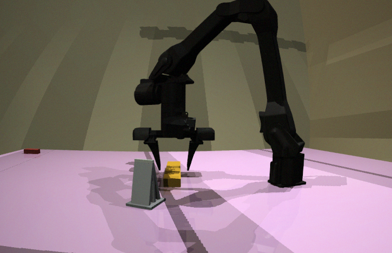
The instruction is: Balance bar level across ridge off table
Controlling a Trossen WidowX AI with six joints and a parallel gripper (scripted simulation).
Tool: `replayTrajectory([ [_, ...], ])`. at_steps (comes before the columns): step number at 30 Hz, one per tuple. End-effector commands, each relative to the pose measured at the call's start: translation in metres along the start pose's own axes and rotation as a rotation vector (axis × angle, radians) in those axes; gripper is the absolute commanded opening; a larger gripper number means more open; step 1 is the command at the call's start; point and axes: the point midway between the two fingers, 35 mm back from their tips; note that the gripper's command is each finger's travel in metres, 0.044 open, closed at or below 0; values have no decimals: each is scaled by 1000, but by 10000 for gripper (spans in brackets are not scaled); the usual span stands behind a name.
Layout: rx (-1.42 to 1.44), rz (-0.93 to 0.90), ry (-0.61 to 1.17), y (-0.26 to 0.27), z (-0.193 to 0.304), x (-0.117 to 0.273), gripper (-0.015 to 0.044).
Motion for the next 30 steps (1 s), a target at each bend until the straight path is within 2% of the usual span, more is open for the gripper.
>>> replayTrajectory([
  [1,6,2,-5,0,-1,-1,315],
  [7,6,2,-5,0,-1,-1,315],
  [13,0,-1,0,0,0,-1,157],
  [19,0,-1,0,0,0,-1,117],
  [23,0,0,0,-1,0,5,12],
  [30,1,0,-1,-4,1,23,0],
])
Point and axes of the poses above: the point midway between the two fingers, 35 mm back from their tips, its own x axis back along the fingers, its own y axis across the jaws, z = x × y, and after that the axes turned 15 degrees about -x, right-handed
